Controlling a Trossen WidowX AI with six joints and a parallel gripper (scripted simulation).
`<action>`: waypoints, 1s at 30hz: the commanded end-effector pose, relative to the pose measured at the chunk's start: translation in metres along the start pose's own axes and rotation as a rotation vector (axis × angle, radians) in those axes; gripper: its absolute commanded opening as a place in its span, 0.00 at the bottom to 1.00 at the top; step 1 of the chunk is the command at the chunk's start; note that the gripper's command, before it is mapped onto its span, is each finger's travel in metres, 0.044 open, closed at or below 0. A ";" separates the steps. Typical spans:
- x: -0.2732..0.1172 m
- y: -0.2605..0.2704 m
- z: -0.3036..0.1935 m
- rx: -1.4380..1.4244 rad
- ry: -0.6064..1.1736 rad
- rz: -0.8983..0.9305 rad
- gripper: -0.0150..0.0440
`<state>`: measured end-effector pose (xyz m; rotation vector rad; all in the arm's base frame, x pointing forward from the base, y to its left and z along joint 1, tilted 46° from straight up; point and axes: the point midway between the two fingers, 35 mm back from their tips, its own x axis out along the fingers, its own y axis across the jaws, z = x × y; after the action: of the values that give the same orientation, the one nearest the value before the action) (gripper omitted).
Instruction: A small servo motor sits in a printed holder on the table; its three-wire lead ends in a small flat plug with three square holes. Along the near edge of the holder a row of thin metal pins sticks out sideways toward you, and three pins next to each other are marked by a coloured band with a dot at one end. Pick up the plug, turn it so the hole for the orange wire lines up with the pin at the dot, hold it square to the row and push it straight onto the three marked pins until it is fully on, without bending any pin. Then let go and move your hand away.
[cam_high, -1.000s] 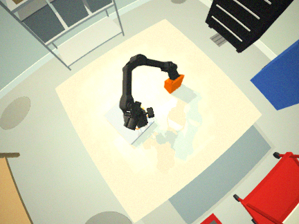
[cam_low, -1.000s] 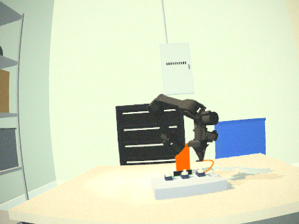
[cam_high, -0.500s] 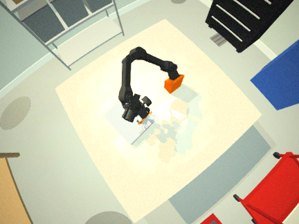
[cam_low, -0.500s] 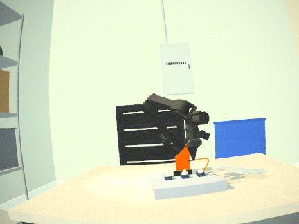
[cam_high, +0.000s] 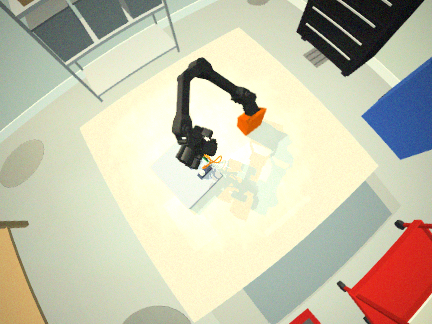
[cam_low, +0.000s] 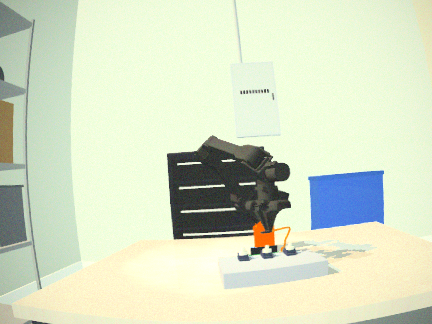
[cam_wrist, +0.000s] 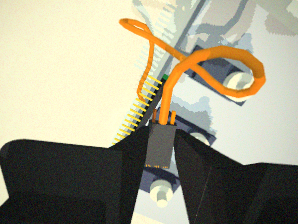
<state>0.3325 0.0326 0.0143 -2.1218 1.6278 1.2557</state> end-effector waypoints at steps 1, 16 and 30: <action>0.003 0.012 -0.002 -0.129 0.003 0.008 0.25; 0.007 0.053 -0.011 -0.613 0.002 0.012 0.25; 0.013 0.093 -0.013 -1.065 -0.001 0.017 0.25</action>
<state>0.2686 -0.0143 0.0437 -2.5436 1.0984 2.3780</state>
